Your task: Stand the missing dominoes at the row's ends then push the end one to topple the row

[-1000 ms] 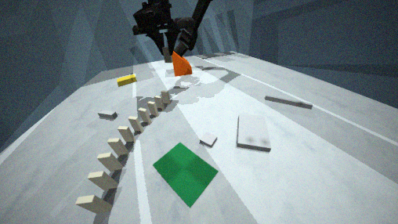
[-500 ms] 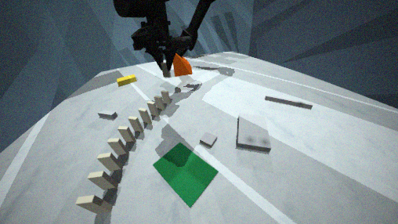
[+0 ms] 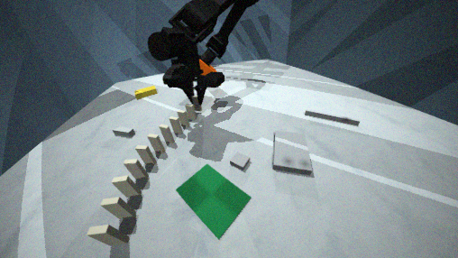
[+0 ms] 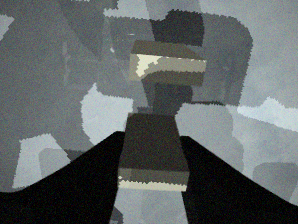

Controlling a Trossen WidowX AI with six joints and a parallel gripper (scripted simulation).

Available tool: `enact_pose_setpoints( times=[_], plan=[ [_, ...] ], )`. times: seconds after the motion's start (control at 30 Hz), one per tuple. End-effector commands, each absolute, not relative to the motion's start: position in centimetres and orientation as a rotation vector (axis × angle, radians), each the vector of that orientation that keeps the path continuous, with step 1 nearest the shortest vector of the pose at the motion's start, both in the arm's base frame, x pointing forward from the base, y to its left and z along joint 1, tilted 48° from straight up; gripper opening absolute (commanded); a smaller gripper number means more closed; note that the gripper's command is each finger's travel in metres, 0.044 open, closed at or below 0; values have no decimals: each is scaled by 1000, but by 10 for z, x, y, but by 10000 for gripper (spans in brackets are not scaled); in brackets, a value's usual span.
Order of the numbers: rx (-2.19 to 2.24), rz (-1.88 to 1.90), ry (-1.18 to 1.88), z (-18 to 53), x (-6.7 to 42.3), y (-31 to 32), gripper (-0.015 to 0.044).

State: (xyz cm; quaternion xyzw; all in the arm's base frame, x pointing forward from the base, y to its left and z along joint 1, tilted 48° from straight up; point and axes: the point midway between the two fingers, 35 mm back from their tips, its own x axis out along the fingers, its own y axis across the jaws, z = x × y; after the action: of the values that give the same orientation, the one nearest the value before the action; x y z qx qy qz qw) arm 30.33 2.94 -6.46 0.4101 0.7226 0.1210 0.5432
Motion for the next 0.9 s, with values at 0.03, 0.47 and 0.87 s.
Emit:
enact_pose_setpoints(
  times=[0.03,0.47,0.87],
  plan=[
    [987,285,1716,-69,302,33,107],
    [987,285,1716,-69,302,33,238],
    [985,282,1715,-63,305,25,440]
  ],
)
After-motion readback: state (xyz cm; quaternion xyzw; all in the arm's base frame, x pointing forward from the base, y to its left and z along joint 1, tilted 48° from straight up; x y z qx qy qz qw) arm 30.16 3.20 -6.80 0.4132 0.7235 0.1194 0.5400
